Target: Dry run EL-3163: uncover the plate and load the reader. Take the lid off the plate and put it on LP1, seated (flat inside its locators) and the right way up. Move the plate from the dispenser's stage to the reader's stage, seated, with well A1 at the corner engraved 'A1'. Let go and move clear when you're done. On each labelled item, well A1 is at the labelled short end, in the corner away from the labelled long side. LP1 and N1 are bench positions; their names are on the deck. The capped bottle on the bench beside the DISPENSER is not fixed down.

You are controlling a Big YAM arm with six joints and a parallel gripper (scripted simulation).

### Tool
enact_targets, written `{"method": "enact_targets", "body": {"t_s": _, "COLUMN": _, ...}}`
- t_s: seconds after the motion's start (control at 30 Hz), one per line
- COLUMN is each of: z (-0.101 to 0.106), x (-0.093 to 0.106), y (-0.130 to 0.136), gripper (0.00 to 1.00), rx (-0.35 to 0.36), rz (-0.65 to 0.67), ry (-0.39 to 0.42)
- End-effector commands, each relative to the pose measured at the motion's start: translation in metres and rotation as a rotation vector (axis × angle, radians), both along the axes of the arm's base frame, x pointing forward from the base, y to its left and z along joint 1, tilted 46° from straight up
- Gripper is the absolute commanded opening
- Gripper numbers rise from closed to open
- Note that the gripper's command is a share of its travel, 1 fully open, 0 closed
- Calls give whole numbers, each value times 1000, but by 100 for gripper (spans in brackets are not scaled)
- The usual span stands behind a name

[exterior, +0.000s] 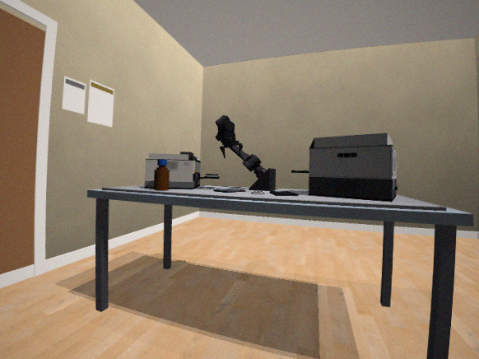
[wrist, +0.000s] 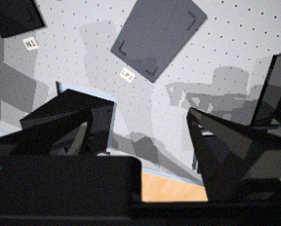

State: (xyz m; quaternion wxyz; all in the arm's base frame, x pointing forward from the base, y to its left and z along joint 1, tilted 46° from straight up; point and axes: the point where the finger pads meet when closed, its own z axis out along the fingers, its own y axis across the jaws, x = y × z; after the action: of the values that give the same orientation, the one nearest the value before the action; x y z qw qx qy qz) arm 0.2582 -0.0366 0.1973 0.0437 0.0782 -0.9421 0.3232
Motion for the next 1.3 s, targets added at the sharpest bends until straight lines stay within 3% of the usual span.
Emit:
{"method": "enact_targets", "body": {"t_s": 0.0, "z": 5, "x": 2, "y": -6, "gripper": 100, "rx": 5, "rz": 45, "ry": 41}}
{"method": "enact_targets", "body": {"t_s": 0.37, "z": 48, "x": -3, "y": -39, "gripper": 100, "rx": 6, "rz": 60, "ry": 0}}
{"method": "enact_targets", "body": {"t_s": 0.63, "z": 49, "x": -11, "y": -54, "gripper": 100, "rx": -11, "rz": 77, "ry": 37}}
{"method": "enact_targets", "body": {"t_s": 0.8, "z": 61, "x": -30, "y": -73, "gripper": 100, "rx": -13, "rz": 57, "ry": 30}}
{"method": "enact_targets", "body": {"t_s": 0.93, "z": 64, "x": -42, "y": -81, "gripper": 100, "rx": -37, "rz": 96, "ry": 73}}
{"method": "enact_targets", "body": {"t_s": 1.13, "z": 74, "x": -44, "y": -90, "gripper": 100, "rx": -23, "rz": 91, "ry": 65}}
{"method": "enact_targets", "body": {"t_s": 1.27, "z": 92, "x": -53, "y": -99, "gripper": 100, "rx": -51, "rz": 94, "ry": 49}}
